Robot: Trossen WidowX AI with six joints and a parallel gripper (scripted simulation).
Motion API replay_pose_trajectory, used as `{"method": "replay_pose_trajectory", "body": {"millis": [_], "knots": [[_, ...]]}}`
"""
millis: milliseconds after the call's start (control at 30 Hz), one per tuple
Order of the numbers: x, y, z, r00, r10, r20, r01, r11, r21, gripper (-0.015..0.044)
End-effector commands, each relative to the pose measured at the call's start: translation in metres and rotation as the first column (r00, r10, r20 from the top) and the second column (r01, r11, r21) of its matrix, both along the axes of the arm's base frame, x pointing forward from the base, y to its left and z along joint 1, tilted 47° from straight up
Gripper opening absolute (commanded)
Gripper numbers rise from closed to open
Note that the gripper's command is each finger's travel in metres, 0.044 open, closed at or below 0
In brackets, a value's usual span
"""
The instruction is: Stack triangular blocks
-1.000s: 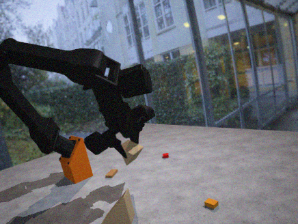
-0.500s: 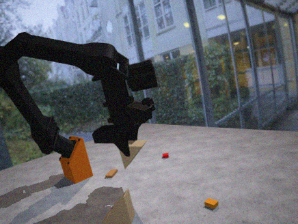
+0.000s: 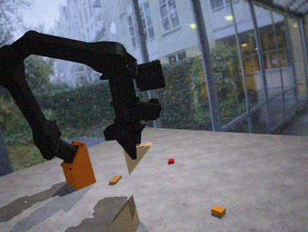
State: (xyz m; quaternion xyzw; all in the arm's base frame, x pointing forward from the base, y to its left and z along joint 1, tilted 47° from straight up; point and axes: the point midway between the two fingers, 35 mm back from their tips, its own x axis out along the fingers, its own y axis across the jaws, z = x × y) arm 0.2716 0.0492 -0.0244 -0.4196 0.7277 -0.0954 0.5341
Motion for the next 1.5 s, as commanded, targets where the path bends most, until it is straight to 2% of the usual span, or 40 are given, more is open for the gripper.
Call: {"method": "replay_pose_trajectory", "body": {"millis": [0, 633, 1200, 1467], "knots": [[0.004, -0.002, 0.008, 1.0, 0.012, -0.001, -0.012, 1.0, -0.001, 0.0], [0.016, -0.035, 0.085, 1.0, 0.016, -0.003, -0.016, 1.0, 0.0, 0.0], [0.007, -0.071, 0.156, 1.0, 0.008, -0.003, -0.008, 1.0, -0.007, 0.0], [0.011, -0.081, 0.145, 1.0, 0.009, -0.002, -0.009, 1.0, -0.006, 0.0]]}}
